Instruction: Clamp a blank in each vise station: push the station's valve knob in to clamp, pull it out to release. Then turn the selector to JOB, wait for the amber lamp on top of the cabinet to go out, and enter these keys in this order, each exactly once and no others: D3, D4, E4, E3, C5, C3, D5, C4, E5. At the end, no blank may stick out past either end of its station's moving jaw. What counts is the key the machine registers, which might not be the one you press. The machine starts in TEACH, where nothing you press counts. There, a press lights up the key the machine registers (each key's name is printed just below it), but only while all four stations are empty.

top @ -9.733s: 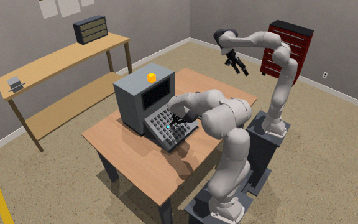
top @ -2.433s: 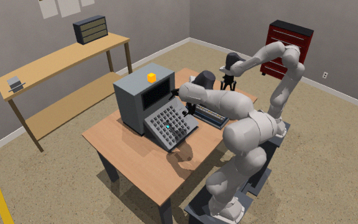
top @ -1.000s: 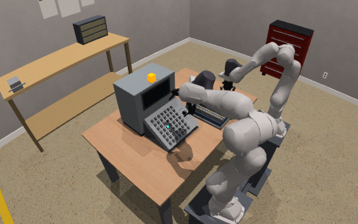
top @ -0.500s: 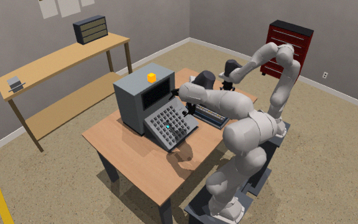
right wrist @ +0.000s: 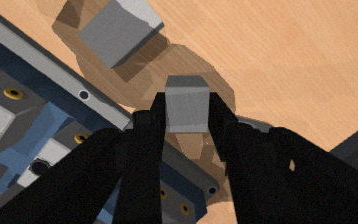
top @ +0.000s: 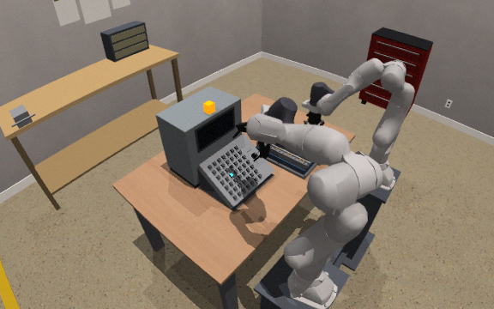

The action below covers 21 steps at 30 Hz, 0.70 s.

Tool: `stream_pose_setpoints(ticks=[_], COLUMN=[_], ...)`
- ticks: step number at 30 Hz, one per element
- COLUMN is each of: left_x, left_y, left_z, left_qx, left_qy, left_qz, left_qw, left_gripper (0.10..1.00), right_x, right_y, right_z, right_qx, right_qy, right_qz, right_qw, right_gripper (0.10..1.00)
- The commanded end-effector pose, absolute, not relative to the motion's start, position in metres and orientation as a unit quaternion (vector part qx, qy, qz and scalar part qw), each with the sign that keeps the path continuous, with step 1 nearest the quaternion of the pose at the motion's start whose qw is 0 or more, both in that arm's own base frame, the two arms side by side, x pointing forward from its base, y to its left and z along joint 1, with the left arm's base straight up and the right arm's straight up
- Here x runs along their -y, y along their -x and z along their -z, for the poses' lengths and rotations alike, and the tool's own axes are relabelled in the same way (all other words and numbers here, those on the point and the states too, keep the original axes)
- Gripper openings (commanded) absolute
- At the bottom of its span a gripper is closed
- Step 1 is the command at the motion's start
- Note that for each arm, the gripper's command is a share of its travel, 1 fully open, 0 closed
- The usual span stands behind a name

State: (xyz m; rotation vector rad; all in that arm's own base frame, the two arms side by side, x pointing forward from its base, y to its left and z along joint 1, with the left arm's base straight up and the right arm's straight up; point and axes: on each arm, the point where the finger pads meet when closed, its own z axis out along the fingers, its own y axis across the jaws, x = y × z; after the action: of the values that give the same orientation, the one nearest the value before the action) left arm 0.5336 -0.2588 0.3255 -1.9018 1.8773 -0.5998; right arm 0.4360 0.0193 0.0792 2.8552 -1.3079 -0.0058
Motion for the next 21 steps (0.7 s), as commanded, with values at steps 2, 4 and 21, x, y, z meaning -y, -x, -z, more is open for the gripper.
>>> stream_pose_setpoints(ticks=[2, 4, 21], left_x=[0.2588, 0.2588, 0.2588], left_y=[-0.5337, -0.5337, -0.5337], left_z=[-0.3257, -0.3257, -0.3257], left_qx=[-0.671, -0.671, -0.671], left_qy=[0.680, 0.680, 0.680], left_qz=[0.215, 0.215, 0.215], left_qw=[0.200, 0.200, 0.200], left_gripper=[1.000, 1.000, 1.000], right_x=[-0.0195, -0.0195, -0.0195], right_y=[-0.4368, -0.4368, -0.4368], right_z=[-0.0806, -0.0815, -0.0826], right_qx=[0.418, 0.418, 0.418], right_qy=[-0.909, -0.909, -0.909], right_qz=[0.000, 0.000, 0.000], right_qw=[0.000, 0.000, 0.000], right_gripper=[0.099, 0.099, 0.099])
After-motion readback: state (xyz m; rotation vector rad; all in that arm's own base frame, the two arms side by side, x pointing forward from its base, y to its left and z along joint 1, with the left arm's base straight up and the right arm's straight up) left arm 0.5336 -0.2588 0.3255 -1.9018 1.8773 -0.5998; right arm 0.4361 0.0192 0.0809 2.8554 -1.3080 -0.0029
